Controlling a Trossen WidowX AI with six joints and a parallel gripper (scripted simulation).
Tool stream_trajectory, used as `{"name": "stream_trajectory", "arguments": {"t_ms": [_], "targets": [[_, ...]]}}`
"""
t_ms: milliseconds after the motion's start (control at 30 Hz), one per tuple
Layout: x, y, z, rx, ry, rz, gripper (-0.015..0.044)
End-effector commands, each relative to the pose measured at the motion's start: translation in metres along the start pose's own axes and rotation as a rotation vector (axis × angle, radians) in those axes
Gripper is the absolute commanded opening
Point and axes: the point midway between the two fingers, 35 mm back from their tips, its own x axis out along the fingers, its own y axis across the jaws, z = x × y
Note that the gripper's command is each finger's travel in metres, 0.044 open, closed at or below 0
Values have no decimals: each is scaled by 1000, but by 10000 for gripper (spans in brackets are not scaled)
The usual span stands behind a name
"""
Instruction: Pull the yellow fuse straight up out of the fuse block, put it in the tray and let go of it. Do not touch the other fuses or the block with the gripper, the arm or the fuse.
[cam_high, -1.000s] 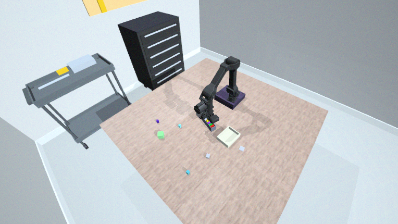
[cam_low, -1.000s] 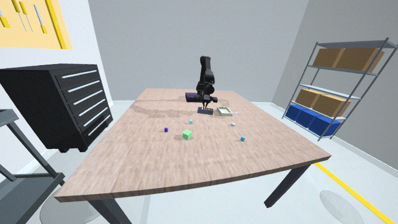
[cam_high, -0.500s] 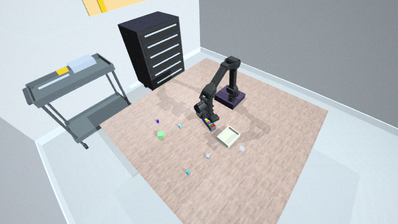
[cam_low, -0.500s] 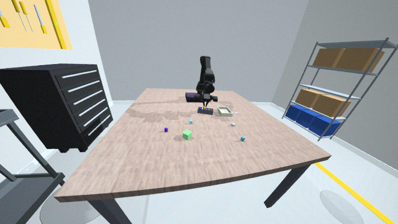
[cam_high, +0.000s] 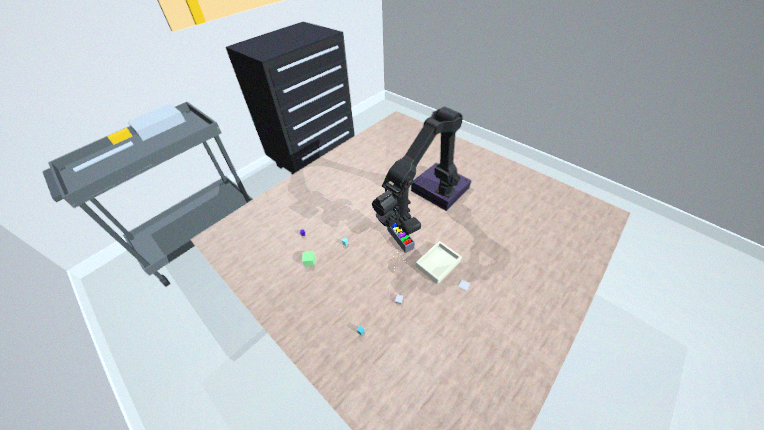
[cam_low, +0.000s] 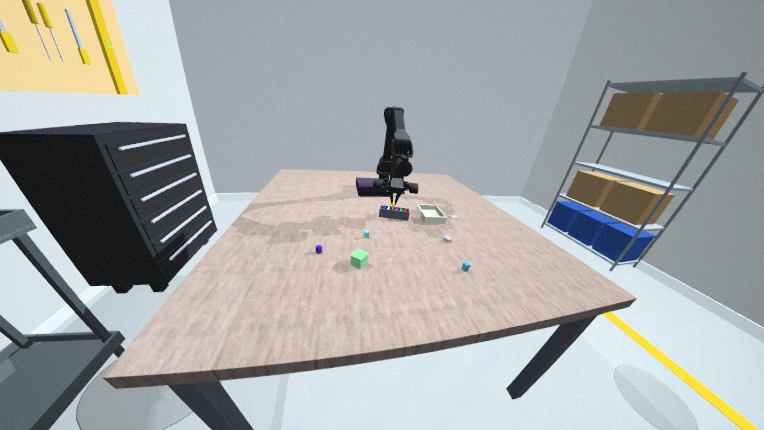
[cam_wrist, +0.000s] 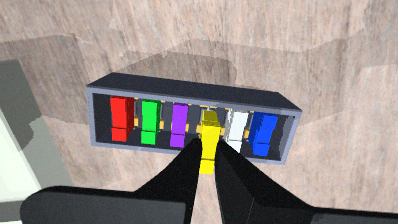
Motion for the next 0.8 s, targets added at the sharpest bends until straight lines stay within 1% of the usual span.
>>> {"name": "stream_trajectory", "arguments": {"t_ms": [0, 767], "targets": [[-3, 0, 1, 3, -4, -3, 0], [-15, -1, 0, 4, -4, -4, 0]]}}
